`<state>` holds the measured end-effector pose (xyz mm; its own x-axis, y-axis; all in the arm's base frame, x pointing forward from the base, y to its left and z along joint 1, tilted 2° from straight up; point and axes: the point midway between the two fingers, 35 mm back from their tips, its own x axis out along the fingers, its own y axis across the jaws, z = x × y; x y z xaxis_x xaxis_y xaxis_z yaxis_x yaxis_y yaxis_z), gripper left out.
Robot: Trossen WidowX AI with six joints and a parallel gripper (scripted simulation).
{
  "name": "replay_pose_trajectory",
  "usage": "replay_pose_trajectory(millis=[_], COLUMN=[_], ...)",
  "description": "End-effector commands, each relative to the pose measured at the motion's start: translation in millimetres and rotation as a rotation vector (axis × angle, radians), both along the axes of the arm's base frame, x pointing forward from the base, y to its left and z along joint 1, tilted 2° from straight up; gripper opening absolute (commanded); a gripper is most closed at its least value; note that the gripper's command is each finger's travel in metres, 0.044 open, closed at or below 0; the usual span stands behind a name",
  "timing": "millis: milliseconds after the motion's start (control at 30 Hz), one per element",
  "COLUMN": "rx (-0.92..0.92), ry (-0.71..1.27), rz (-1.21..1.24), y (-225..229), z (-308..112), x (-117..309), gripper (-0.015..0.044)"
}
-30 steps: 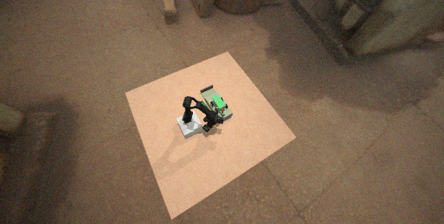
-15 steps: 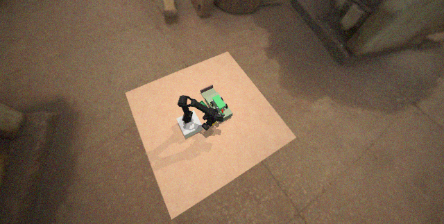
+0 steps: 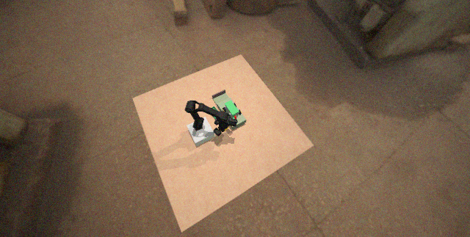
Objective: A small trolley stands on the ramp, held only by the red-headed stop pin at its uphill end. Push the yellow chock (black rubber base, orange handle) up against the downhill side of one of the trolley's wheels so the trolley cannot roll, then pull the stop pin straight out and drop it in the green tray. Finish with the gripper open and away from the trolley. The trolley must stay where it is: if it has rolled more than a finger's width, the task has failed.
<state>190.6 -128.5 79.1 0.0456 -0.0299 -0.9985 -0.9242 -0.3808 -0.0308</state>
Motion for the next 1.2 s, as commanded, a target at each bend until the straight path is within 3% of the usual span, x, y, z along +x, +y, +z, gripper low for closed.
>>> replay_pose_trajectory(millis=[0, 600, 1167], rx=[-0.006, -0.006, 0.021], ry=[-0.006, -0.006, -0.024], rz=[0.0, -0.006, -0.553], y=[-1, -3, -3], z=[15, 48, 48], x=[1, 2, 2], gripper=[0.0, 0.0, 0.0])
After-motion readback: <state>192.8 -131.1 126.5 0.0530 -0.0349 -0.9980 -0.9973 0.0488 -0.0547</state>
